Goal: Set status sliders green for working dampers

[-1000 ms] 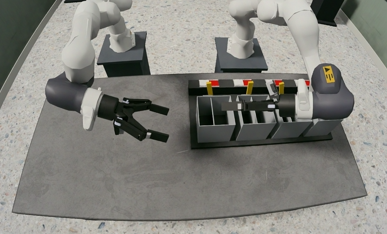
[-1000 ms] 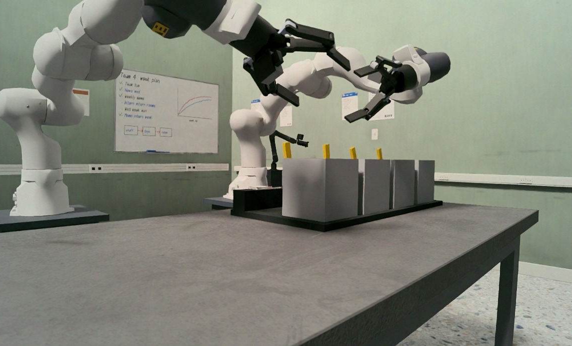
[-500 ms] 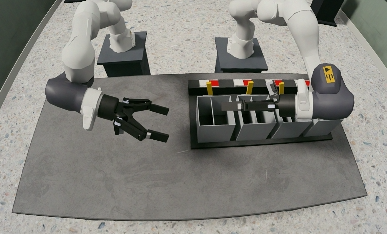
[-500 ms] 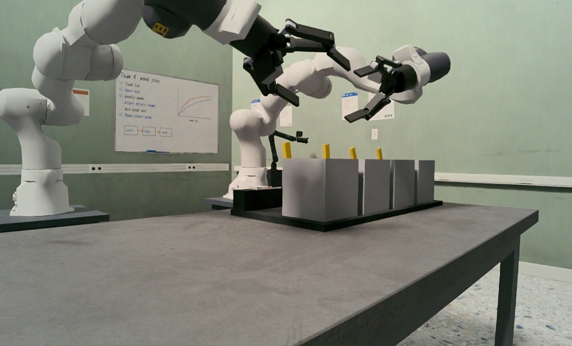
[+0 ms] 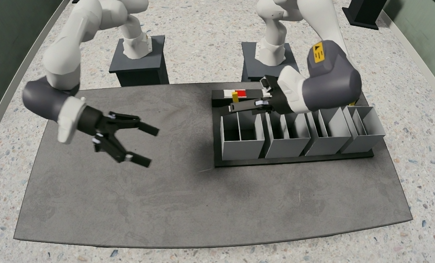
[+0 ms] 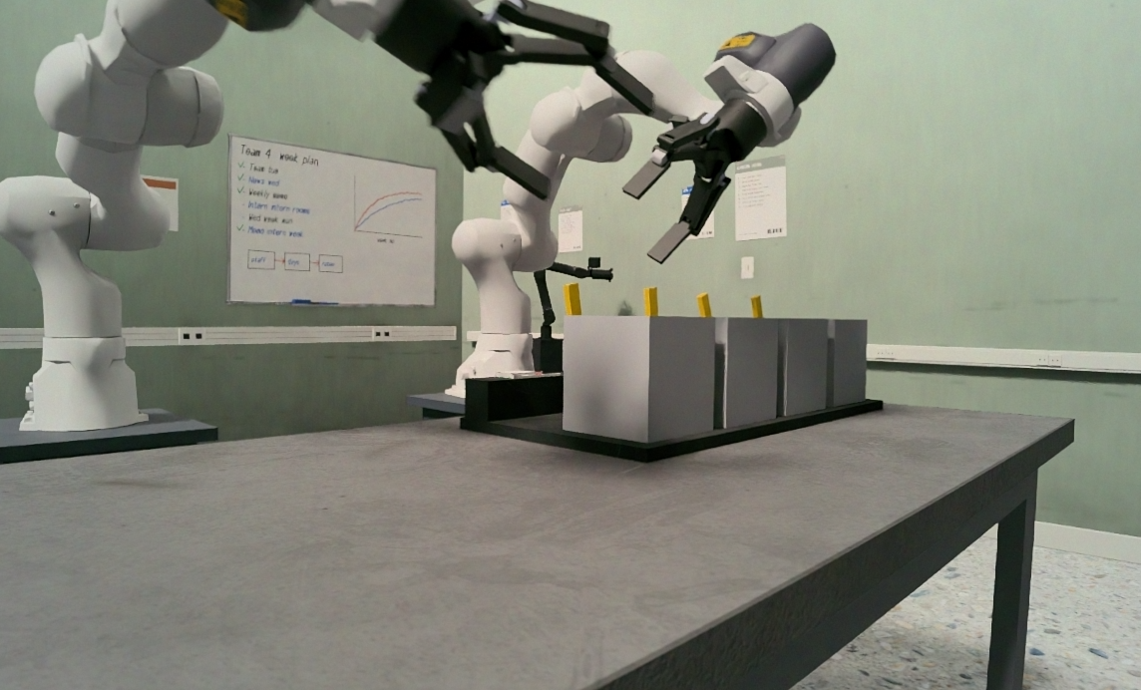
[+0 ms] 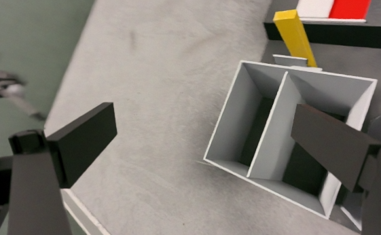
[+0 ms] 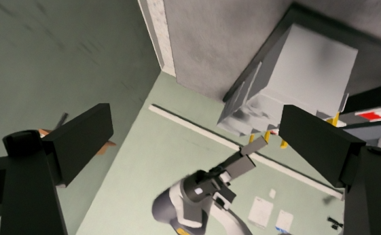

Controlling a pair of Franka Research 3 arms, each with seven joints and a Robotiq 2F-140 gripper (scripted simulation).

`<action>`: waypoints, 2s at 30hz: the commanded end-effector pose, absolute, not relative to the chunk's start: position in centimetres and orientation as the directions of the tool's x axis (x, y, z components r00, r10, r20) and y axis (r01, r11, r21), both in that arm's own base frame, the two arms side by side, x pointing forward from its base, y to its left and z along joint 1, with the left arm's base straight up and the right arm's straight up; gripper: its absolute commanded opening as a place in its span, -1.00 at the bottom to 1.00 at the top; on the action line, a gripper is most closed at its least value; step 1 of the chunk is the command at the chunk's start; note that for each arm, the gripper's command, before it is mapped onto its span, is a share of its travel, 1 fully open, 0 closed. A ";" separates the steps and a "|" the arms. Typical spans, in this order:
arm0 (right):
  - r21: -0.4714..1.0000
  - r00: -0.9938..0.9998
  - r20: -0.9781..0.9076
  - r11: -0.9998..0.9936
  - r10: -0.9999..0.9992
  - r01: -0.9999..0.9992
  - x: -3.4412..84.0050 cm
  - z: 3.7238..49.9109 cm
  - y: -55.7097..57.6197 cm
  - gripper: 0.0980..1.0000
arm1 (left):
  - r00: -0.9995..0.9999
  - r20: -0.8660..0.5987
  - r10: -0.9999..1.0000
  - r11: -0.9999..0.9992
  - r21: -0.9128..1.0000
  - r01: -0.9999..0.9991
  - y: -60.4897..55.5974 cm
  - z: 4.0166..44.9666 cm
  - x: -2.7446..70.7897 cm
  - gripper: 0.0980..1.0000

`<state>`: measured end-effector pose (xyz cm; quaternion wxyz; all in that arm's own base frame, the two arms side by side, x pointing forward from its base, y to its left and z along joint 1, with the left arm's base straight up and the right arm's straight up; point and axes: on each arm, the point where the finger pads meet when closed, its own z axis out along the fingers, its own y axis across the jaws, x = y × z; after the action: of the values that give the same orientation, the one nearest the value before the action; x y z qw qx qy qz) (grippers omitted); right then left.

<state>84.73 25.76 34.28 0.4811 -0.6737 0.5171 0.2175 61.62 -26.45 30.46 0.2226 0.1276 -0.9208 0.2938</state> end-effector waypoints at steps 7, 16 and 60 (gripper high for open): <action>-0.451 0.320 -0.684 0.035 -0.656 -0.892 84.8 34.9 8.5 1.00 | -0.933 0.317 -0.167 0.909 -0.318 -0.271 -25.2 28.5 60.8 1.00; -0.449 0.273 -0.635 0.058 -0.723 -0.892 83.1 35.2 -1.7 1.00 | -0.980 0.157 -0.124 0.975 -0.166 -0.150 -24.5 29.3 59.5 1.00; -0.417 0.110 -0.502 0.129 -0.858 -0.900 75.1 35.9 -22.2 1.00 | -1.000 -0.019 -0.024 1.000 -0.010 -0.024 -23.8 31.5 58.9 1.00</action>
<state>75.95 -21.09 35.89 0.3530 -0.6549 0.6673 0.0355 58.77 -23.82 31.40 -0.0071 0.0098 -0.9999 0.0055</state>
